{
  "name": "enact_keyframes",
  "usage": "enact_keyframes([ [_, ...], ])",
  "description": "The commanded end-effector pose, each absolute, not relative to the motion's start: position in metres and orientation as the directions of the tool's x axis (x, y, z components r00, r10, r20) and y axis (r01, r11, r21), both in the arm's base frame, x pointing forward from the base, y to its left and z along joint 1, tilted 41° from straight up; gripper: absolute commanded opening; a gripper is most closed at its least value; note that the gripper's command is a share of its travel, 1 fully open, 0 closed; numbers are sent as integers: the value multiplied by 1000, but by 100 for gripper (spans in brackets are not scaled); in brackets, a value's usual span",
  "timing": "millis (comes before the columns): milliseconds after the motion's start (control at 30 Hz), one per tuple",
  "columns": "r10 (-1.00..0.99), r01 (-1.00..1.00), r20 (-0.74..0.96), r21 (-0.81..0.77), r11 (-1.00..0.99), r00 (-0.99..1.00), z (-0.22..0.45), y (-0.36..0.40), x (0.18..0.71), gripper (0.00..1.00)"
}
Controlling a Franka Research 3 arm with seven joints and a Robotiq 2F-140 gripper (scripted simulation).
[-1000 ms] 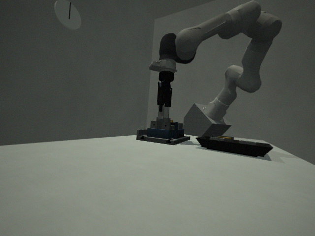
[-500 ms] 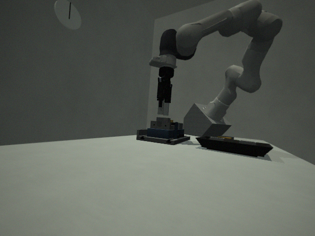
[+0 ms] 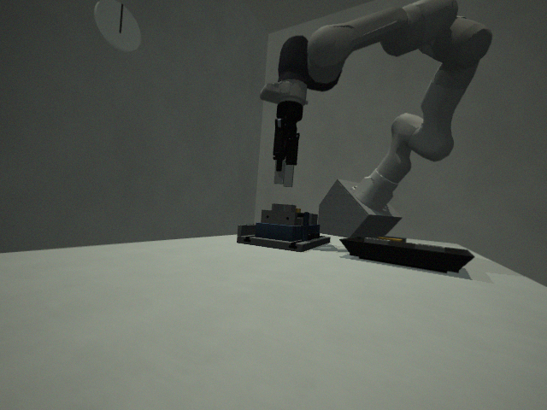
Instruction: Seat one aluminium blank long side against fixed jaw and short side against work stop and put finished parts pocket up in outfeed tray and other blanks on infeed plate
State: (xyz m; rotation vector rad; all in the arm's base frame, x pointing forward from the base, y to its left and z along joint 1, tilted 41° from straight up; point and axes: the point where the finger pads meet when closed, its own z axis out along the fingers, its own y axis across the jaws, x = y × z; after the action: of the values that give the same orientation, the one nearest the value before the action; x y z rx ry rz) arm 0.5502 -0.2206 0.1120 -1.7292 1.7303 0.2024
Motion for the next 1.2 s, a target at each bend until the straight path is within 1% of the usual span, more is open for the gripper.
enact_keyframes([
  [0,-822,-936,-561,-332,113,100,116,-221,547,40],
  [400,-822,-936,-561,-332,113,100,124,-226,543,40],
  [433,-822,-936,-561,-332,113,100,124,-226,543,0],
  [1167,-822,-936,-561,-332,113,100,124,-226,543,0],
])
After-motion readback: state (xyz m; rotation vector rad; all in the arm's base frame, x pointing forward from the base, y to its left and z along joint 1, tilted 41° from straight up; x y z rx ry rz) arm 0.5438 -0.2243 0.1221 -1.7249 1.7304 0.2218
